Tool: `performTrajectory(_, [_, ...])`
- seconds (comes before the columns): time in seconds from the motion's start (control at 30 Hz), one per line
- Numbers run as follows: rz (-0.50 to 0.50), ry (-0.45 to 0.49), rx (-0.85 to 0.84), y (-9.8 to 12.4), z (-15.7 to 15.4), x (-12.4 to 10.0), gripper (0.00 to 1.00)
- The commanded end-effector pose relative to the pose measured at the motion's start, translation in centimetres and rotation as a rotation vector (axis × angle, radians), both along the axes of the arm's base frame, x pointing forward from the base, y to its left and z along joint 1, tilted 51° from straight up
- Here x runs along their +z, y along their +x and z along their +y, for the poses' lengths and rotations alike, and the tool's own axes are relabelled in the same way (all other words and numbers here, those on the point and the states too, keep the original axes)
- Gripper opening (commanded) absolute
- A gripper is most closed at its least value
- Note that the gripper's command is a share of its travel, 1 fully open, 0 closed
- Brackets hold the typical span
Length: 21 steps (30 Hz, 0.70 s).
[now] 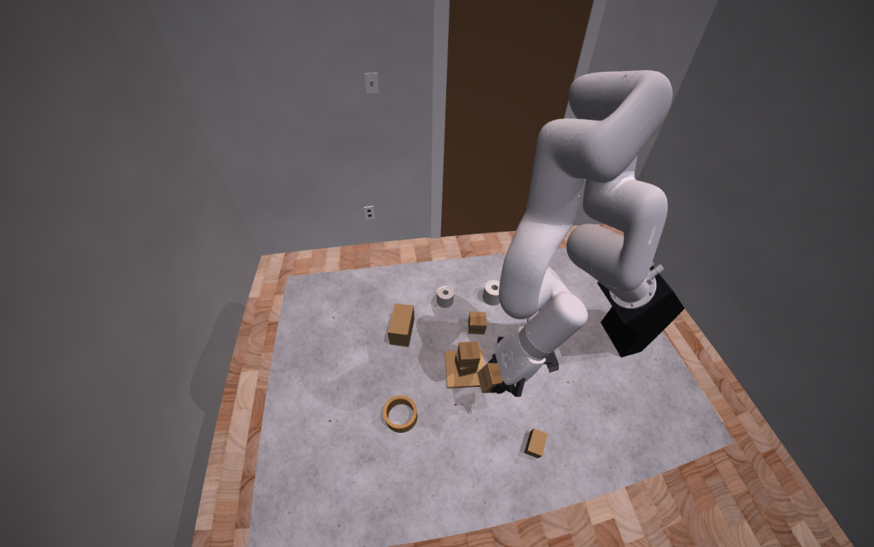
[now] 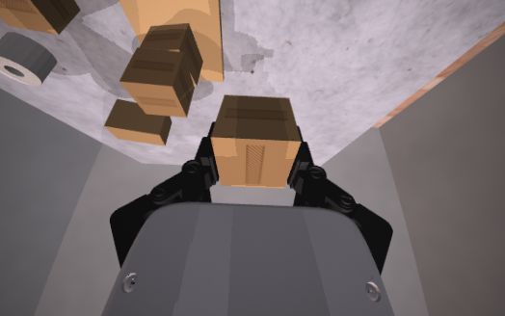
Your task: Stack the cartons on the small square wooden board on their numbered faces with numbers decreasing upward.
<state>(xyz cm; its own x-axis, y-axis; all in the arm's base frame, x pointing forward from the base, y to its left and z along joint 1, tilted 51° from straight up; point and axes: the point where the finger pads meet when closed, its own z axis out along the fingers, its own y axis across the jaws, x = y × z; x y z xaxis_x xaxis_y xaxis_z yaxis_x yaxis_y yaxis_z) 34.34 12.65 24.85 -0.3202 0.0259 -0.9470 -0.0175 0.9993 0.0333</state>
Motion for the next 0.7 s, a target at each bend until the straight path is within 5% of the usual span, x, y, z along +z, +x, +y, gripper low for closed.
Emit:
performTrajectory(0.0, [-0.091,-0.230,0.129,0.4,-0.5,1.0,0.00])
performTrajectory(0.37, [-0.254,-0.736,0.289,0.7,-1.7,3.1,0.00])
performTrajectory(0.43, [-0.254,-0.736,0.289,0.7,-1.7,3.1,0.00])
performTrajectory(0.47, [-0.295,-0.869,0.330,0.7,-1.8,3.2,0.00])
performTrajectory(0.67, [-0.362,-1.126,0.395,0.6,-2.7,3.6,0.00])
